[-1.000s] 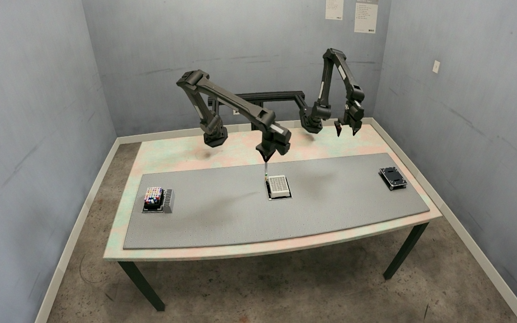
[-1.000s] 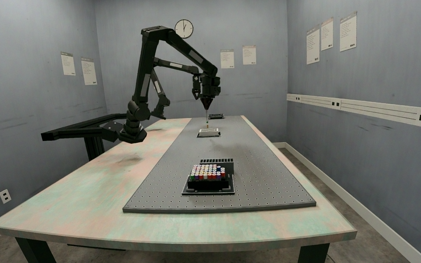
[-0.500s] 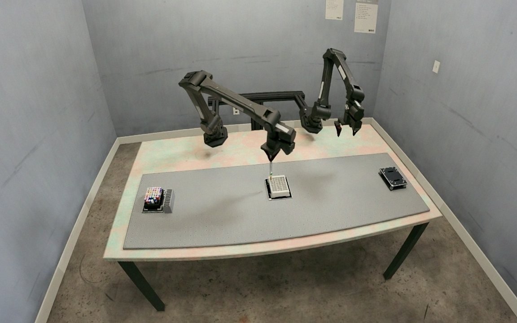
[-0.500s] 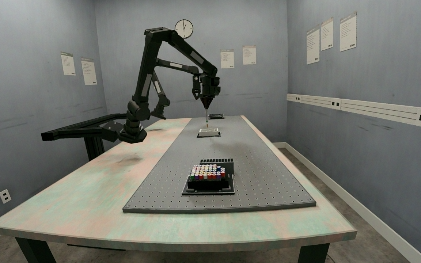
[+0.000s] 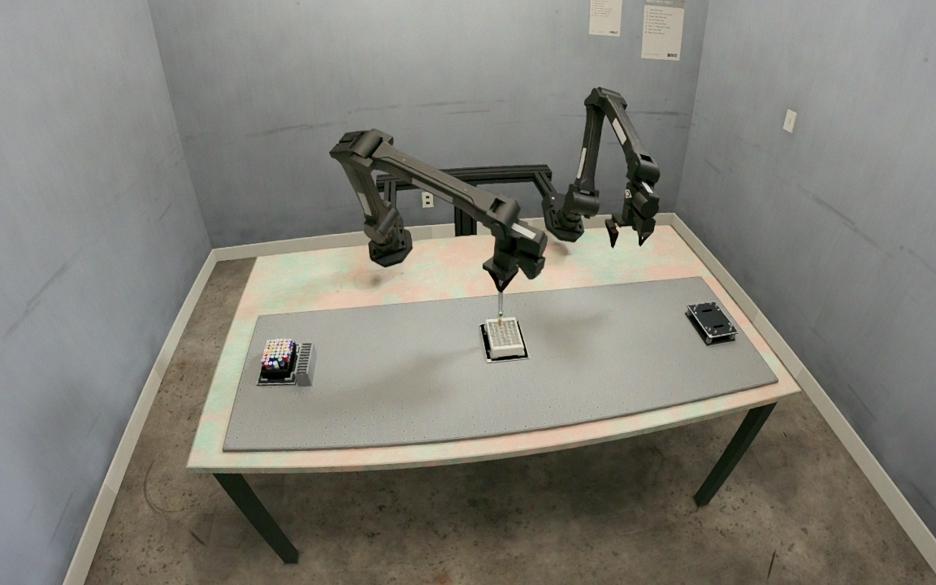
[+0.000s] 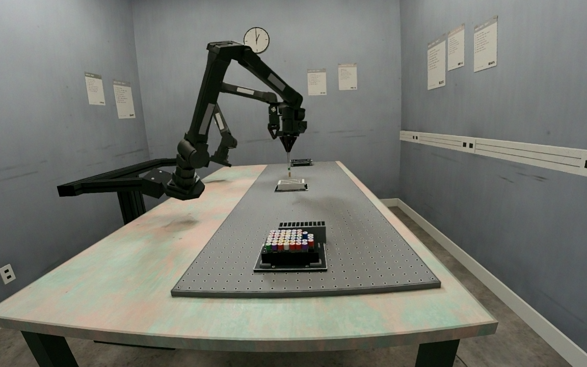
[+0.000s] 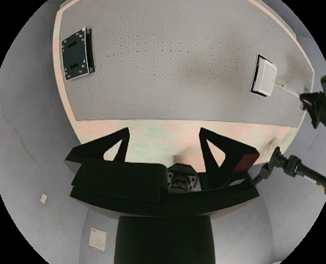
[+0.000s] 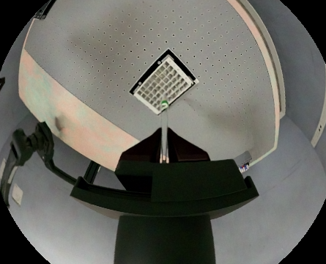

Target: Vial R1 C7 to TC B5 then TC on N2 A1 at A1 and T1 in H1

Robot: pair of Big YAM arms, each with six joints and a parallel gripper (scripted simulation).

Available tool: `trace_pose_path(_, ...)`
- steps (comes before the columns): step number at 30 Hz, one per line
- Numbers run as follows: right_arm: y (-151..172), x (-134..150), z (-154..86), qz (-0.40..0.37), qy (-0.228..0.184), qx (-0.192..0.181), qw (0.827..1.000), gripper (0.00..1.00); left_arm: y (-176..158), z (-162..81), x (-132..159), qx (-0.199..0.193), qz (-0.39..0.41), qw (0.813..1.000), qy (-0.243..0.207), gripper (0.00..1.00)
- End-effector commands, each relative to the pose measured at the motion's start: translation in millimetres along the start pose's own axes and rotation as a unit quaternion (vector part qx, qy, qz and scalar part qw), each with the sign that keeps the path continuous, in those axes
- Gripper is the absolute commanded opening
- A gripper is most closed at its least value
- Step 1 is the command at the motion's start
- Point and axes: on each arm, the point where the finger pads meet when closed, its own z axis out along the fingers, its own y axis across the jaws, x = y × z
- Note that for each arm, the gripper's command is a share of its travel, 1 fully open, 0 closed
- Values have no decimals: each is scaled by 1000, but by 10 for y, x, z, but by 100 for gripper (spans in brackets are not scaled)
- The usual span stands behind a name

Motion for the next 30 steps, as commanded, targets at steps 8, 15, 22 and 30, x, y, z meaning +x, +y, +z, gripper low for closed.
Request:
trace_pose_path(8,-87,-54,-232,13,-15,4,1000,9,36,-125,-100,2,2,1000,-19,100)
trace_pose_path(15,-90,-44,-222,12,-13,5,1000,9,36,-125,-100,2,2,1000,-19,100)
trace_pose_path(22,-92,-29,-195,10,-10,6,1000,9,36,-125,-100,2,2,1000,-19,100)
trace_pose_path(30,-93,-14,-173,9,-7,7,1000,9,36,-125,-100,2,2,1000,-19,100)
